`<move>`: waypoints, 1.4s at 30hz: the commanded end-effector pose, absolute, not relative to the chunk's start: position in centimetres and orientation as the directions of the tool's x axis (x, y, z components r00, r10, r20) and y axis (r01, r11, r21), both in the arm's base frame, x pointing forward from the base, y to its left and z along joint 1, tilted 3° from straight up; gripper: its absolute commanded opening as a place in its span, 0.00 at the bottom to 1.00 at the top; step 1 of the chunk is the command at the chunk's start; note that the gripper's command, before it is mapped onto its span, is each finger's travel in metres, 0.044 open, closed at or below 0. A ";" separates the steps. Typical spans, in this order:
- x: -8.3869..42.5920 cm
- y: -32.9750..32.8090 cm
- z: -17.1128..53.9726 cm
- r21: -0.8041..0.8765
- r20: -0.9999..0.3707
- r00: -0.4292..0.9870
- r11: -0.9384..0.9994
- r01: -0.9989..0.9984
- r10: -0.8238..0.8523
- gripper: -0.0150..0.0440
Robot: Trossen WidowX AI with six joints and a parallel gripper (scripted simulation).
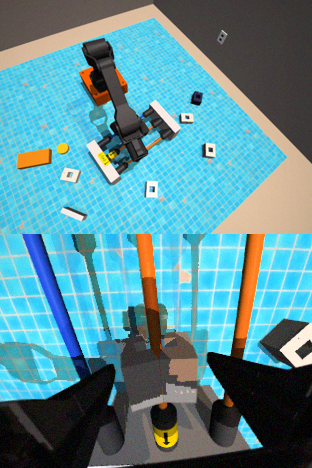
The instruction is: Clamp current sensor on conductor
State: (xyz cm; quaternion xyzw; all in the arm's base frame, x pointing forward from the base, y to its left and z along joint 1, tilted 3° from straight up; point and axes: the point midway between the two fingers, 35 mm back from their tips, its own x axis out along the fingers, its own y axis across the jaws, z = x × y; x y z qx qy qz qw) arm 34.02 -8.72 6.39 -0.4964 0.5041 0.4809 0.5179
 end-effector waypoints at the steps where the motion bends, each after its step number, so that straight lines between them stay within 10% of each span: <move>1: 33.8 -8.8 5.6 -0.017 -1.000 0.017 0.048 -0.999 -0.006 1.00; 19: 33.8 -8.8 3.4 -0.017 -1.000 0.017 0.048 -0.999 -0.006 1.00; 42: 34.0 -8.7 3.8 -0.027 -1.000 0.027 0.045 -0.999 -0.002 0.74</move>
